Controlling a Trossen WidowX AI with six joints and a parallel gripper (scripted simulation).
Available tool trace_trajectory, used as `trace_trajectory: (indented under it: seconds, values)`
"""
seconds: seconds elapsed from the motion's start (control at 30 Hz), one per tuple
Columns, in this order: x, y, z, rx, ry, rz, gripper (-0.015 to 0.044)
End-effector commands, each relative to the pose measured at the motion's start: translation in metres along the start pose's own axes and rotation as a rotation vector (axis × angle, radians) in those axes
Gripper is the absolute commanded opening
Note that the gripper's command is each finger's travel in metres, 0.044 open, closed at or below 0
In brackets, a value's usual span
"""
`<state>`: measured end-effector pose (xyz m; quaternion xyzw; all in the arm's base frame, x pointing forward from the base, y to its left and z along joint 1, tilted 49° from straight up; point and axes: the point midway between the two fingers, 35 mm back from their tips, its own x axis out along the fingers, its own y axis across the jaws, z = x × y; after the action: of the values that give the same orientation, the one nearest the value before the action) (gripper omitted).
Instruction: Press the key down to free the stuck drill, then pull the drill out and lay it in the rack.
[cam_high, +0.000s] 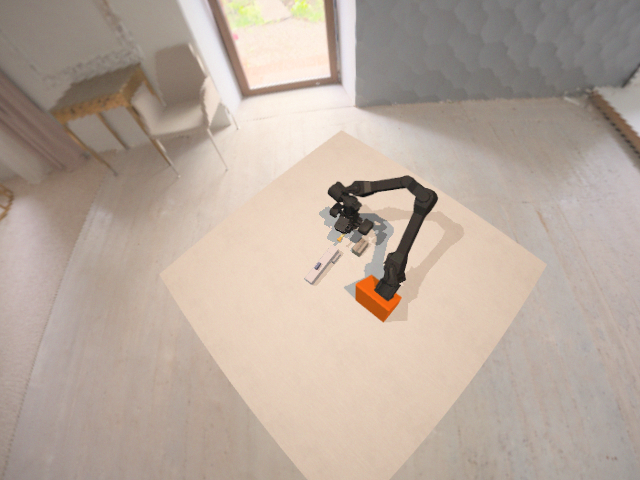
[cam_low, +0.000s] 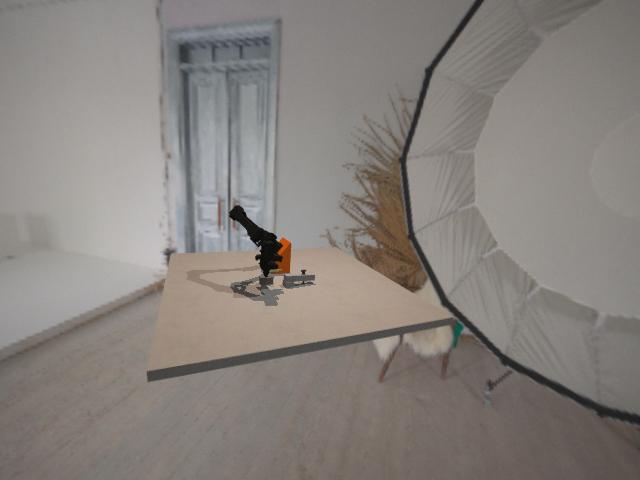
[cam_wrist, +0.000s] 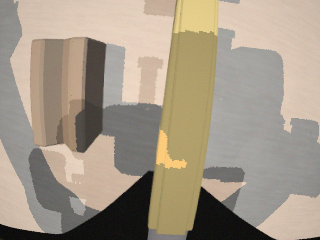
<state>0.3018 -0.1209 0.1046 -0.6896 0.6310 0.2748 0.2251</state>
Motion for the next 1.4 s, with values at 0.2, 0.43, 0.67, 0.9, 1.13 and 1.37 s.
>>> trace_trajectory:
  seconds: [0.2, 0.43, 0.67, 0.9, 1.13, 1.37]
  values:
    - [0.003, 0.012, -0.005, 0.007, 0.003, -0.003, 0.0]
    - [0.006, 0.021, -0.008, 0.007, 0.003, -0.003, 0.0]
    - [0.008, 0.031, -0.012, 0.006, 0.003, -0.003, 0.0]
    - [0.01, 0.041, -0.015, 0.006, 0.004, -0.003, 0.0]
    - [0.012, 0.051, -0.018, 0.006, 0.004, -0.002, 0.0]
    - [0.013, 0.061, -0.019, 0.006, 0.004, -0.002, 0.0]
